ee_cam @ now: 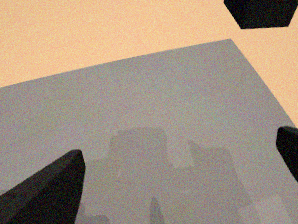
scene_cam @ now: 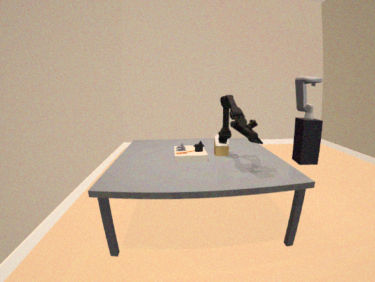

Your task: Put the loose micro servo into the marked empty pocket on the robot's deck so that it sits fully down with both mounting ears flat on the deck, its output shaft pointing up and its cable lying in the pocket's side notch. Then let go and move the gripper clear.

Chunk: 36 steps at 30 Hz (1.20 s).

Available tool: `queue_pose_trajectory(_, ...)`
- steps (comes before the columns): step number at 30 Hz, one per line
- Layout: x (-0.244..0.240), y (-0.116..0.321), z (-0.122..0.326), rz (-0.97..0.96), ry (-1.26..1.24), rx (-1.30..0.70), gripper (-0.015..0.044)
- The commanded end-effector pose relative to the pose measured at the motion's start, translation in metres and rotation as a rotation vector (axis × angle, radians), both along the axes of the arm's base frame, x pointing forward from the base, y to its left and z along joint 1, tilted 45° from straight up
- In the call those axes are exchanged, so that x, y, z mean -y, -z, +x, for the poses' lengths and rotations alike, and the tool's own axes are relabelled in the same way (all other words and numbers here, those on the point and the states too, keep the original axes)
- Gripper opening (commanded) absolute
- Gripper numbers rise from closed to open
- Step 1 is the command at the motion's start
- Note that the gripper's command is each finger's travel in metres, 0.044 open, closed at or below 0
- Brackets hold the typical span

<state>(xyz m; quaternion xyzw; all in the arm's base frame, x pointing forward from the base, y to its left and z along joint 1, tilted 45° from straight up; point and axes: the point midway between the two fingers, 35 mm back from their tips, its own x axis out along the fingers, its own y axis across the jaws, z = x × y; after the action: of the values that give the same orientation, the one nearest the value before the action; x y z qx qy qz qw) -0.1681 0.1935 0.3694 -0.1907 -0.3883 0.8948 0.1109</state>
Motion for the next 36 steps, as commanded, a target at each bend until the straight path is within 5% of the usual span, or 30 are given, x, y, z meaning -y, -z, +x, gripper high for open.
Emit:
queue_pose_trajectory(1, -0.014, 0.009, 0.011, -0.046, 0.067, 0.006, 0.044)
queue_pose_trajectory(20, -0.084, 0.08, 0.124, -0.414, 0.563, -0.018, 0.044)
queue_pose_trajectory(36, -0.085, 0.14, 0.231, -0.744, 0.964, -0.154, 0.044)
